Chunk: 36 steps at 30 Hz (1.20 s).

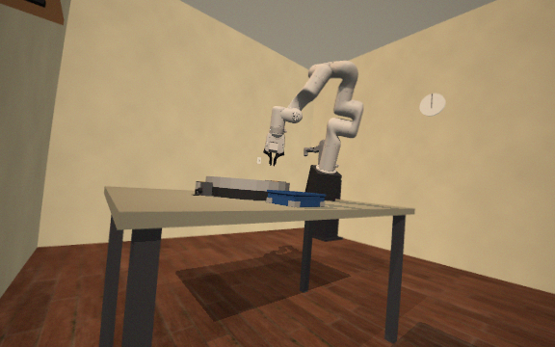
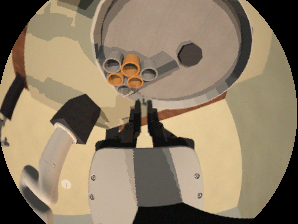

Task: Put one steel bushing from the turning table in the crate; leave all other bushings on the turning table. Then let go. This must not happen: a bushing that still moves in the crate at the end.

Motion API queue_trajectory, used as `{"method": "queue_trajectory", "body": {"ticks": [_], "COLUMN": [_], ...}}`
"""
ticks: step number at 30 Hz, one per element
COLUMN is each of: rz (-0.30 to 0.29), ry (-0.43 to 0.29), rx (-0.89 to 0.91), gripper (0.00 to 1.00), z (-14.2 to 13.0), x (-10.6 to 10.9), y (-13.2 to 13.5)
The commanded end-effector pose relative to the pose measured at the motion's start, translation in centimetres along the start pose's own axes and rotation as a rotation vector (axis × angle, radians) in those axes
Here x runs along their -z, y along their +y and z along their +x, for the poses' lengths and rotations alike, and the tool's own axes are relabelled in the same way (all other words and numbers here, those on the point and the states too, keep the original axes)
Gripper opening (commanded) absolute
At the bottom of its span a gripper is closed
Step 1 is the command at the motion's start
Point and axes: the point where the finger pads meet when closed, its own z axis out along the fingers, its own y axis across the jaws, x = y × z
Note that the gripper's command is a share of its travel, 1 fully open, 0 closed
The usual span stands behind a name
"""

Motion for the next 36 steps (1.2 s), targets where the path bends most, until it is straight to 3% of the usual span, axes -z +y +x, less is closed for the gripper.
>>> {"method": "queue_trajectory", "body": {"ticks": [1,9,13,29,36], "rz": [-0.022,-0.063,-0.075,-0.077,-0.074], "ry": [-0.115,-0.323,-0.380,-0.390,-0.392], "rx": [0.049,0.162,0.193,0.198,0.196], "gripper": [0.10,0.10,0.10,0.10,0.10], "z": [0.4,1.3,1.5,1.6,2.0], "x": [-1.6,-4.0,-4.7,-4.8,-6.5], "y": [1.1,2.5,2.8,2.9,2.8]}}
